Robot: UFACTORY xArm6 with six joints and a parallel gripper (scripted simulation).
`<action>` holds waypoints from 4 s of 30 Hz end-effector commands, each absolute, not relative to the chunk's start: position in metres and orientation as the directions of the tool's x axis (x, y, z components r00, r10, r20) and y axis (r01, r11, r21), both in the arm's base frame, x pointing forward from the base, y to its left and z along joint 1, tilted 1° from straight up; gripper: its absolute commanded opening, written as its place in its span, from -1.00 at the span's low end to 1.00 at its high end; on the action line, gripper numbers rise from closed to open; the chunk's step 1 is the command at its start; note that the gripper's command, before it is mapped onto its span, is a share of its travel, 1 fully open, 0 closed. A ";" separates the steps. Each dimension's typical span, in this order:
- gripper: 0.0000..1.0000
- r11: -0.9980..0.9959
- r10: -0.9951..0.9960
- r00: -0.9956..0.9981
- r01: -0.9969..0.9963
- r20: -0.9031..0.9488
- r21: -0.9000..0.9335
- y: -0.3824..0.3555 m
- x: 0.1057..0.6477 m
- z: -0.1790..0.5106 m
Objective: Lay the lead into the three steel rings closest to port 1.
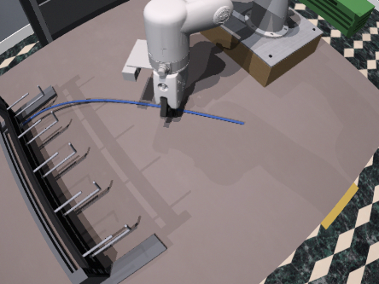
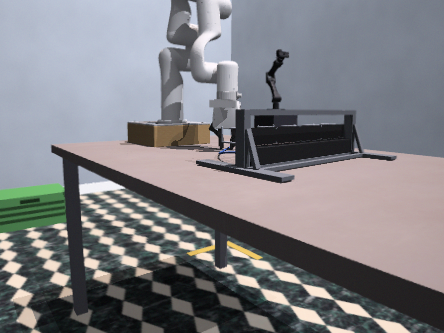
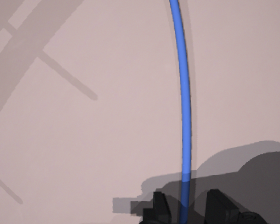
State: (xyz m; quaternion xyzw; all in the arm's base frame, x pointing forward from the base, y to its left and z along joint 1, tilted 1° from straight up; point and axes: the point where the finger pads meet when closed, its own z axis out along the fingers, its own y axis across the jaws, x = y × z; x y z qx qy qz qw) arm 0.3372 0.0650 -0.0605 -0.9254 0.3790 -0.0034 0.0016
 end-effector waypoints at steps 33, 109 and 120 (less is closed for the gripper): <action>-0.33 -0.713 -0.701 0.713 -0.701 0.007 -0.008 0.065 0.339 -0.063; -1.00 -0.713 -0.701 0.713 -0.701 0.007 -0.008 0.065 0.338 -0.050; -1.00 -0.713 -0.701 0.713 -0.701 0.007 -0.008 0.065 0.338 -0.038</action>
